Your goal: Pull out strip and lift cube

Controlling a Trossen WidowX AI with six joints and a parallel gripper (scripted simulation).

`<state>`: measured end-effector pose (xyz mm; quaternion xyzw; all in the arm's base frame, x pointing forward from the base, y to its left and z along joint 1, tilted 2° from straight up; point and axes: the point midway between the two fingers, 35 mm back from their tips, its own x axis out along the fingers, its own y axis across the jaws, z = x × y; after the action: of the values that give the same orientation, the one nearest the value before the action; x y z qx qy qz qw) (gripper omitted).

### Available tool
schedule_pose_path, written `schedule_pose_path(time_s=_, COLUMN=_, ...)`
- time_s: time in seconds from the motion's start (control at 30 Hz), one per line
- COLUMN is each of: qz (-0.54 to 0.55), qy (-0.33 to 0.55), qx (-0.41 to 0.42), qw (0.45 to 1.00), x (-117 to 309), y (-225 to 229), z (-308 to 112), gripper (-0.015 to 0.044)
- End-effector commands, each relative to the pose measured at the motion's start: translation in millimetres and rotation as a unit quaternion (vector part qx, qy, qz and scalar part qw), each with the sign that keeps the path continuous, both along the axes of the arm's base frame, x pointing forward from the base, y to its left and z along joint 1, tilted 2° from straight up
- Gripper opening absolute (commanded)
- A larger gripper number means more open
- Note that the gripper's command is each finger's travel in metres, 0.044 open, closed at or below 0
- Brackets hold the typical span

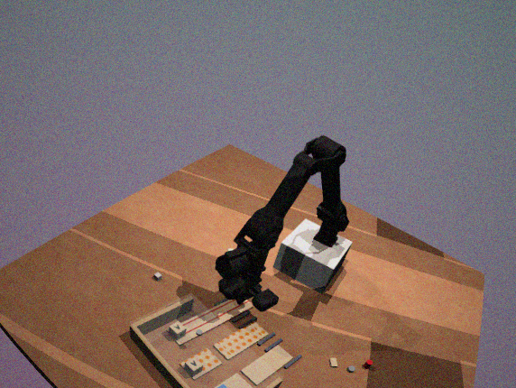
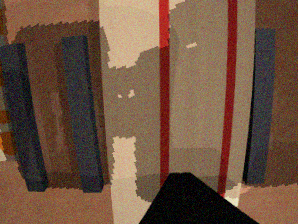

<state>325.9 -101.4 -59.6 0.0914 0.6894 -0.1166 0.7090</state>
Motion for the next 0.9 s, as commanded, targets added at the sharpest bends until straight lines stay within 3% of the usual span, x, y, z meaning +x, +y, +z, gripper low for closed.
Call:
schedule_pose_path(time_s=0.0, qz=0.001, qy=0.01, qx=0.003, qw=1.0, x=-12.4, y=3.5, z=-3.5, gripper=0.0)
schedule_pose_path(time_s=0.87, qz=0.001, qy=0.011, qx=0.004, qw=1.0, x=-50.4, y=13.5, z=-5.3, gripper=0.0)
